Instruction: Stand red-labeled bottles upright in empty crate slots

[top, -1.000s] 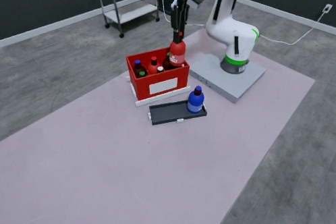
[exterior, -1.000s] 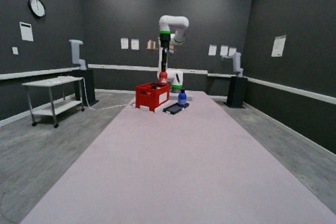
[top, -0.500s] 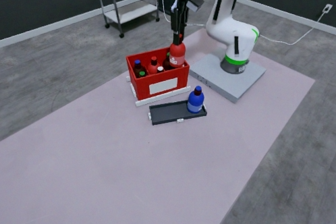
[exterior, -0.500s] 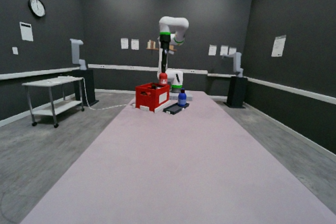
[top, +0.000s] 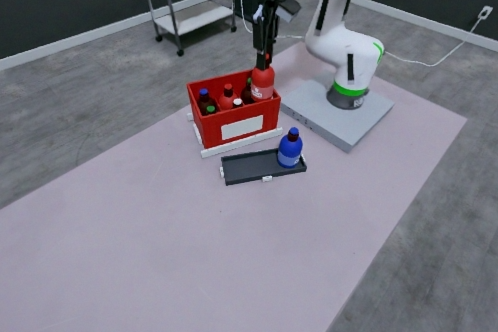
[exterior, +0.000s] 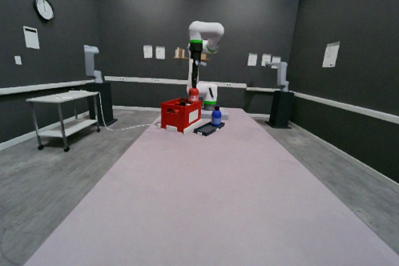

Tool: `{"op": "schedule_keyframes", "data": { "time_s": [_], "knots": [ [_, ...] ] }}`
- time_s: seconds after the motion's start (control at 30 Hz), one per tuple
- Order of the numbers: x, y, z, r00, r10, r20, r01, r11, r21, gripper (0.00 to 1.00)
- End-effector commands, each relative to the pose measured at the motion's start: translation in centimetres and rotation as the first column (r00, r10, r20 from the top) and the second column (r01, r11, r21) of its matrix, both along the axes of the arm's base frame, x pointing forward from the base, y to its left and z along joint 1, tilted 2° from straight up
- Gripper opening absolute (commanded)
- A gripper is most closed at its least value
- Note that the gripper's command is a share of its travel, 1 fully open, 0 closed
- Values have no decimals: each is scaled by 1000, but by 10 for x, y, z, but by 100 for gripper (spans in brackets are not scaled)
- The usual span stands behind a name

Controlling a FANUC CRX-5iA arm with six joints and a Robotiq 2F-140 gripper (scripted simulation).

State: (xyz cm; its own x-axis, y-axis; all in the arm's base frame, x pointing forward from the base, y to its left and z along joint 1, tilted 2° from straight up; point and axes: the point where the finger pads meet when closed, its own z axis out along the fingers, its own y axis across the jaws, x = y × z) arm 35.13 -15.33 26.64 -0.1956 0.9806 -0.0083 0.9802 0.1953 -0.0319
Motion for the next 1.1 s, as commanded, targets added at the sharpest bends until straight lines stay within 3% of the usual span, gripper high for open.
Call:
{"op": "schedule_keyframes", "data": {
  "time_s": [0.0,1.07],
  "knots": [
    [0,0,-2,1000,0,2,0,1000,-1,10],
    [-1,-1,-33,1000,0,2,0,1000,-1,10]
  ]
}}
